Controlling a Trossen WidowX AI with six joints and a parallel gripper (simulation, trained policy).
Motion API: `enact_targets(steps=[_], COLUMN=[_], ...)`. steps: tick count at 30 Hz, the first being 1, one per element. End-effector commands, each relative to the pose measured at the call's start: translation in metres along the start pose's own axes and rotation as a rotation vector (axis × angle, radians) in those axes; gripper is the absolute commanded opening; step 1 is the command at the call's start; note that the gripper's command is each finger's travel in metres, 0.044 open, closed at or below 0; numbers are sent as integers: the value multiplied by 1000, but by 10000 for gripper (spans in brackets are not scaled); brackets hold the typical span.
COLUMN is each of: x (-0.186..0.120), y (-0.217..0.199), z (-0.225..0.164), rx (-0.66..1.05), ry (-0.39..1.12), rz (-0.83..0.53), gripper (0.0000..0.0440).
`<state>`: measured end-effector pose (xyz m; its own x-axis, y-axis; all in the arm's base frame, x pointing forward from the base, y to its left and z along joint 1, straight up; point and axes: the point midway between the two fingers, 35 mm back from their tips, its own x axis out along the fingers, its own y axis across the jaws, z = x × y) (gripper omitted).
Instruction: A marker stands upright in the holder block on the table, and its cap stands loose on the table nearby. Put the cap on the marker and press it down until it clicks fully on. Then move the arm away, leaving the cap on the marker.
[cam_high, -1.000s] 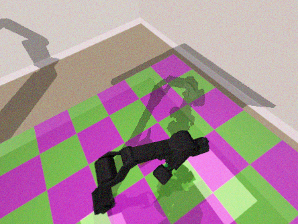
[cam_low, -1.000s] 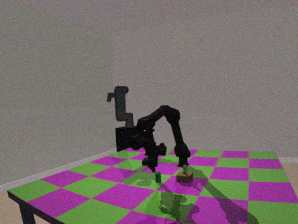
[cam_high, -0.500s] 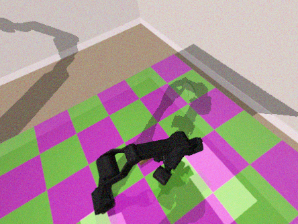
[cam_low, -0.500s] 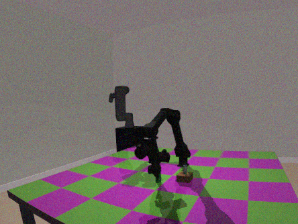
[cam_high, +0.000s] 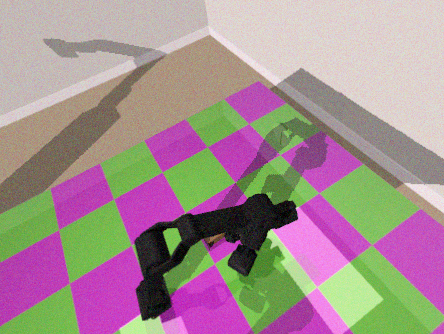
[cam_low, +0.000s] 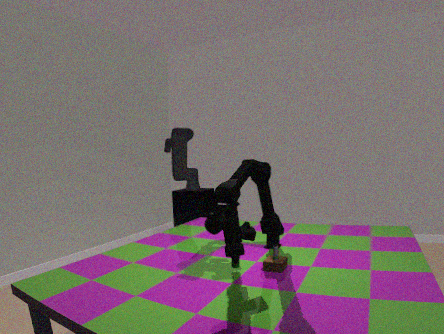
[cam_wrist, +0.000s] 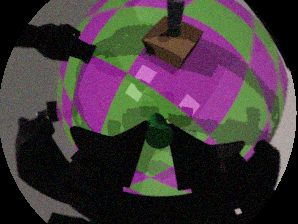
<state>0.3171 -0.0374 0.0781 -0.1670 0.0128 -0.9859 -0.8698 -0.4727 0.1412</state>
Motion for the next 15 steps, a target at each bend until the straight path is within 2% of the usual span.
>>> enact_targets(steps=[1,8,15], x=[-13,-39,-59], y=[-1,-5,-8], z=[2,14,42], rx=[-33,-86,-134], ry=[31,66,66], rz=[-23,-62,-77], gripper=[78,72,67])
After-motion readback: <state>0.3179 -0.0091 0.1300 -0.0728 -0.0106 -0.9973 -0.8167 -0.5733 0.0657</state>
